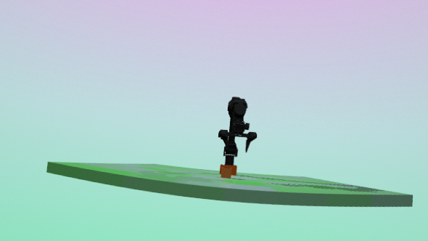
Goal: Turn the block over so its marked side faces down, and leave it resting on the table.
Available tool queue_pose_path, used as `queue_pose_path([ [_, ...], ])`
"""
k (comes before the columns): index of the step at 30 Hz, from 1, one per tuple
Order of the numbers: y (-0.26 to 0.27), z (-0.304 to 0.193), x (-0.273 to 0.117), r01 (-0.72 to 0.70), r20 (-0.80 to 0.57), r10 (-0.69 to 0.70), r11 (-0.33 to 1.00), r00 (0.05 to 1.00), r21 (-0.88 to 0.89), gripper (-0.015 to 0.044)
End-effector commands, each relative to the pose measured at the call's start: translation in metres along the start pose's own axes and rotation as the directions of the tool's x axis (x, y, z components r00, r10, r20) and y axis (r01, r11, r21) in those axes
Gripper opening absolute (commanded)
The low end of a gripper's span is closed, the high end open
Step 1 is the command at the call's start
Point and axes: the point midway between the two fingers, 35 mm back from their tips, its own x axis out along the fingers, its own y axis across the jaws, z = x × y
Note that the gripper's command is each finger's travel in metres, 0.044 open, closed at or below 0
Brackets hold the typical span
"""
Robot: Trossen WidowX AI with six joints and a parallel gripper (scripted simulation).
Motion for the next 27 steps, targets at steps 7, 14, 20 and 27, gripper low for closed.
queue_pose_path([
  [7,-0.038,-0.035,0.011,0.054,-0.156,-0.026,0.983,0.987,0.177,0.044],
  [14,-0.039,-0.041,0.044,0.054,-0.156,-0.026,0.983,0.987,0.177,0.044],
  [20,-0.039,-0.042,0.047,0.054,-0.156,-0.026,0.983,0.987,0.177,0.044],
  [27,-0.039,-0.045,0.06,0.054,-0.157,-0.026,0.983,0.987,0.177,0.044],
])
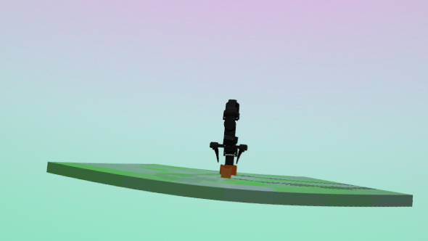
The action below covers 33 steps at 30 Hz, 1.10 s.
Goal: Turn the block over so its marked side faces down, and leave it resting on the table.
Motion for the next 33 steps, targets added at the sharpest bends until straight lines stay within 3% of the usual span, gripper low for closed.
queue_pose_path([
  [1,-0.001,-0.002,0.007,0.004,-0.007,-0.003,1.0,1.0,0.005,0.044],
  [26,-0.001,-0.002,0.044,0.004,-0.007,-0.004,1.0,1.0,0.005,0.044],
  [33,-0.001,-0.002,0.044,0.004,-0.007,-0.004,1.0,1.0,0.005,0.0256],
])
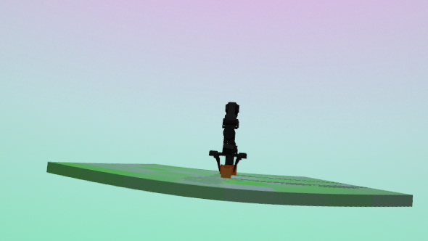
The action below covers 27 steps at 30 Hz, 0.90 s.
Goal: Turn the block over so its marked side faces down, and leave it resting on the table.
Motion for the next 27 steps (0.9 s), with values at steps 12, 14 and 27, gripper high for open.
queue_pose_path([
  [12,-0.001,-0.001,0.002,0.003,-0.002,-0.003,1.0,1.0,0.003,0.0157],
  [14,-0.001,-0.001,0.002,0.003,-0.002,-0.003,1.0,1.0,0.003,0.0143],
  [27,0.0,0.0,-0.028,0.003,-0.002,-0.003,1.0,1.0,0.003,0.0],
])
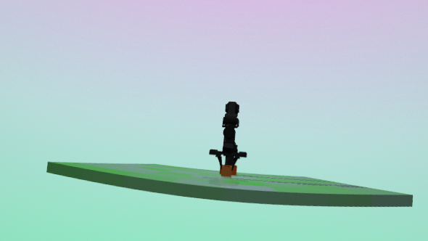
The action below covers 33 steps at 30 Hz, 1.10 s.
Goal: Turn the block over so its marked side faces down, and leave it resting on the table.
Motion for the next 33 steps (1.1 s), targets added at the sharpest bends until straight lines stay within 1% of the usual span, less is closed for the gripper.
queue_pose_path([
  [1,-0.0003,0.0054,-0.021,0.002,0.031,-0.002,1.0,1.0,0.004,0.0],
  [8,-0.0003,0.0057,-0.0205,0.002,0.041,-0.002,1.0,0.999,0.004,0.0],
  [20,-0.0003,0.0082,-0.0139,0.001,0.219,-0.002,1.0,0.976,0.004,0.0],
  [33,-0.0003,0.0058,-0.012,0.001,0.407,-0.002,1.0,0.914,0.004,0.0],
])
